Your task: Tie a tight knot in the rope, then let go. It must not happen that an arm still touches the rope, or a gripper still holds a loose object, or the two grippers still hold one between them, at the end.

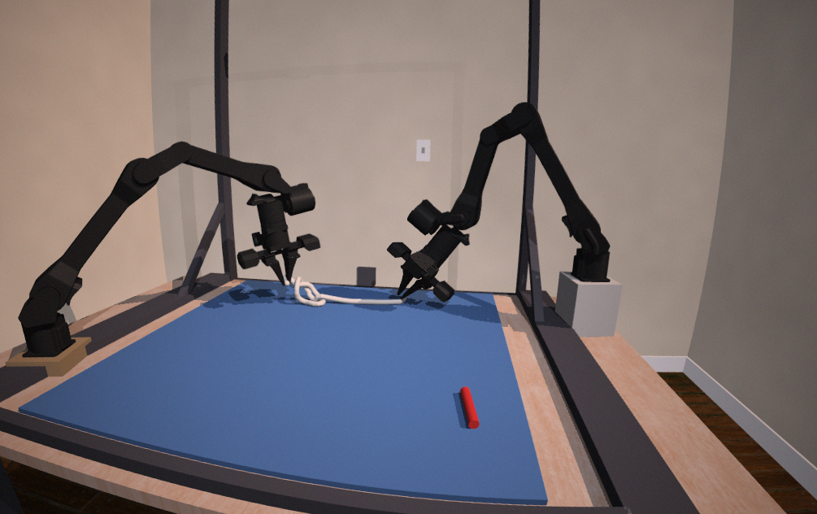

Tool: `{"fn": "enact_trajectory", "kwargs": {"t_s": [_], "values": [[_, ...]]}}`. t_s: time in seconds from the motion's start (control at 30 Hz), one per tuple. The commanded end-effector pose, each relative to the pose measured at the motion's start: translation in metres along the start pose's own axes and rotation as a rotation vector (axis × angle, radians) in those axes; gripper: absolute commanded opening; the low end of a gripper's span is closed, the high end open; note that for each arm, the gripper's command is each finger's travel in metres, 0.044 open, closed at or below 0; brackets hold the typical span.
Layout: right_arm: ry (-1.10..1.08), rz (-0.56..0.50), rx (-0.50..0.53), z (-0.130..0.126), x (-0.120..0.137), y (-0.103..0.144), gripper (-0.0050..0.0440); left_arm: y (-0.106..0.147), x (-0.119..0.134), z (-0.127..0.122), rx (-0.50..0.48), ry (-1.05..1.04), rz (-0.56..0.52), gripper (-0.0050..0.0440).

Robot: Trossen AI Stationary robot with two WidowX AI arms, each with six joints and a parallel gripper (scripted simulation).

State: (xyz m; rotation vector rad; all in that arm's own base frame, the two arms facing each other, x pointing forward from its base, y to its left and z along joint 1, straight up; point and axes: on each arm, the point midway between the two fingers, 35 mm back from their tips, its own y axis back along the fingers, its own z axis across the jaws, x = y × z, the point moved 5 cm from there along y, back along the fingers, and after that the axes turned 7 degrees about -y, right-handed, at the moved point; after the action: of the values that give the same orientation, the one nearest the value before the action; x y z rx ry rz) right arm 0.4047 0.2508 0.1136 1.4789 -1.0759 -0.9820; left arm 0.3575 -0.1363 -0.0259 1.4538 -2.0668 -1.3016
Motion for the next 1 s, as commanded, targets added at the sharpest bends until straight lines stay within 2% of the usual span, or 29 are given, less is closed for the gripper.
{"fn": "enact_trajectory", "kwargs": {"t_s": [0.0,0.17,0.4,0.67,0.97], "values": [[0.004,-0.016,0.034,0.002,-0.015,0.018,0.003,0.0,0.0,0.0,-0.003,0.005,0.001,0.0045],[0.003,-0.022,0.031,0.009,-0.029,0.021,0.003,0.0,0.0,0.0,-0.003,0.005,0.001,0.0045],[0.002,-0.024,0.031,0.011,-0.034,0.022,0.003,0.0,0.0,0.0,-0.003,0.005,0.001,0.0045],[0.001,-0.035,0.027,0.021,-0.06,0.027,0.003,0.0,0.0,0.0,-0.003,0.005,0.001,0.0045],[0.0,-0.038,0.026,0.025,-0.068,0.028,0.003,0.0,0.0,0.0,-0.003,0.005,0.001,0.0045]]}}
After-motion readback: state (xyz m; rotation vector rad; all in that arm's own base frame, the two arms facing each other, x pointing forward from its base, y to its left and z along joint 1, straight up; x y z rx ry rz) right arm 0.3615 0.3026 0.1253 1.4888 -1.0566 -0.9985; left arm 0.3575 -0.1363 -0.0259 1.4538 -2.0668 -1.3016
